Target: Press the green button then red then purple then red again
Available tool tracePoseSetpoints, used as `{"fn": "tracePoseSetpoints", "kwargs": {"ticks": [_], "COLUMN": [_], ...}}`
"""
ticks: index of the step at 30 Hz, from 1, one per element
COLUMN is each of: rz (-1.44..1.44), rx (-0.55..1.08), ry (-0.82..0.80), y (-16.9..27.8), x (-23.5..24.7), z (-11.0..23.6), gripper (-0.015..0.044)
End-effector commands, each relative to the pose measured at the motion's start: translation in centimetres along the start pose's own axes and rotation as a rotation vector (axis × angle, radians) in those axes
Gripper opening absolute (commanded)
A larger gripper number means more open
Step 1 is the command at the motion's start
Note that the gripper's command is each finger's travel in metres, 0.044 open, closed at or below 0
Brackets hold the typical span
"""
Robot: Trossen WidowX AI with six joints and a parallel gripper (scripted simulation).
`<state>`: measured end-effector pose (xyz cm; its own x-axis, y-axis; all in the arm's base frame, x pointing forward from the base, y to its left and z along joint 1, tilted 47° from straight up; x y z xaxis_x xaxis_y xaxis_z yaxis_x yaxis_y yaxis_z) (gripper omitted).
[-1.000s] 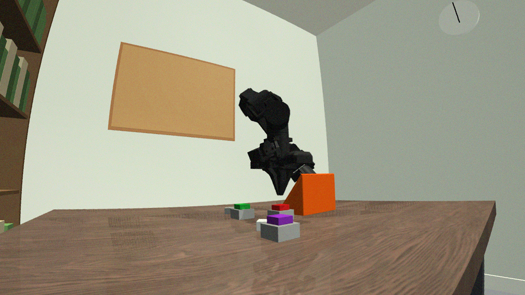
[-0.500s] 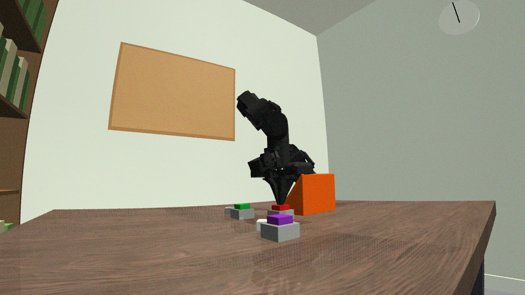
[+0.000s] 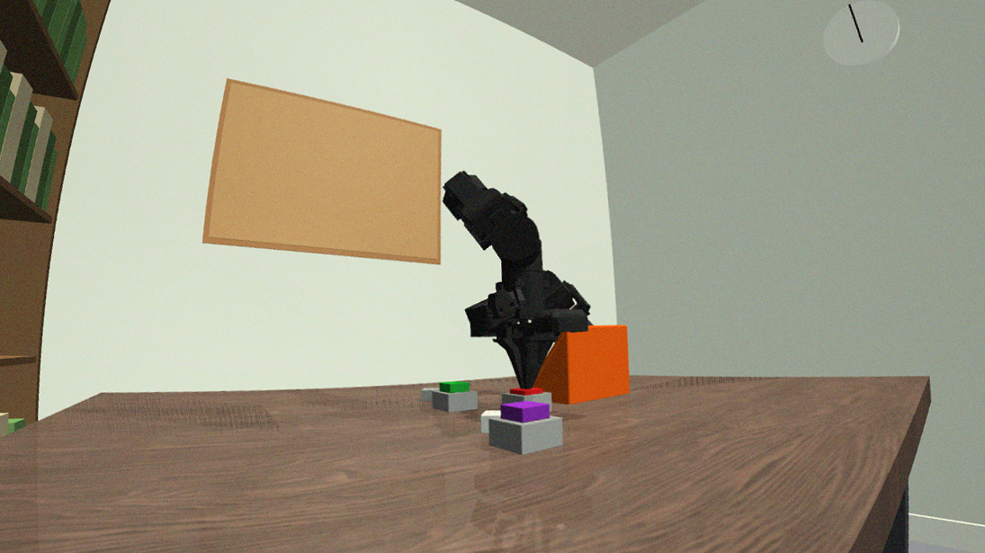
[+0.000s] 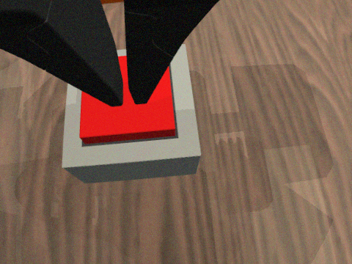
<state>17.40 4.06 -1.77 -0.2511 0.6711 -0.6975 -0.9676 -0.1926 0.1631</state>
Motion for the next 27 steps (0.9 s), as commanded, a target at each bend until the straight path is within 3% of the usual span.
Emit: {"fn": "tracePoseSetpoints", "kwargs": {"ticks": [1,6,10,16,21,27], "rz": [0.007,0.007,0.007,0.007,0.008,0.008], "rx": [0.001,0.001,0.001,0.001,0.001,0.001], "ry": [0.006,0.006,0.004,0.004,0.002,0.002], "y": [0.1,0.1,0.1,0.0,0.0,0.1], "x": [-0.1,-0.1,0.0,0.0,0.1,0.1], "z": [-0.1,-0.1,3.0,3.6,9.2,9.5], "gripper": [0.0020,0.0020,0.0020,0.0020,0.0020,0.0020]}}
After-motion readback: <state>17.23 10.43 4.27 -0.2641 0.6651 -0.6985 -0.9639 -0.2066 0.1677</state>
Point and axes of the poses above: the point midway between the two fingers, 35 mm back from their tips, its own z axis back along the fingers, its own x axis across the jaws, y = z × x, the point moved 3 cm from there along z, back along the fingers, and after that the axes turned 15 degrees about z, right-handed, at the moved point
